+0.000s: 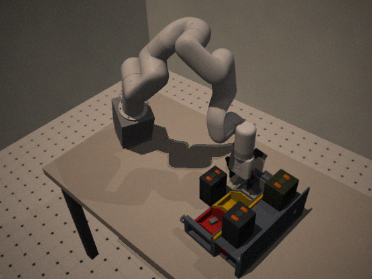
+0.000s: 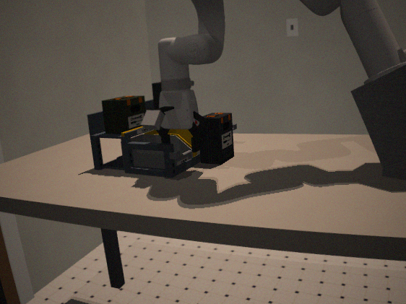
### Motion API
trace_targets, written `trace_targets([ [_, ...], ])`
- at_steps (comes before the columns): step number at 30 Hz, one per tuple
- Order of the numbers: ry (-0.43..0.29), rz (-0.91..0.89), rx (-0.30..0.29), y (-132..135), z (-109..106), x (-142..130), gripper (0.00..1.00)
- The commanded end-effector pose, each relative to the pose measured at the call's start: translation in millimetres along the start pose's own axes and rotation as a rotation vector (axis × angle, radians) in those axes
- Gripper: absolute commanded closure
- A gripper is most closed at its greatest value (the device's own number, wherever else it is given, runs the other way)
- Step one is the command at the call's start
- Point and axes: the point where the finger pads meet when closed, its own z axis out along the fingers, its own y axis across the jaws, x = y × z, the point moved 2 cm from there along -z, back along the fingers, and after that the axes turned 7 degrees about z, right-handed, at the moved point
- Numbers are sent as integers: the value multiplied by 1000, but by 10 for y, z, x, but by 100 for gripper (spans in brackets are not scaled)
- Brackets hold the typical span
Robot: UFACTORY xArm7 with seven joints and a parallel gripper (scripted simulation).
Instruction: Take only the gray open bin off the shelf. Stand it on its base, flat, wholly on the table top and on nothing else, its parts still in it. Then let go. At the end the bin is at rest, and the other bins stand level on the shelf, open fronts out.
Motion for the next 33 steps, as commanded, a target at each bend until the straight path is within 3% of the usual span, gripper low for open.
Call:
trace_targets([
  [1, 2, 0, -2, 8, -9, 7, 0],
  [33, 2, 0, -2, 11, -83, 7, 0],
])
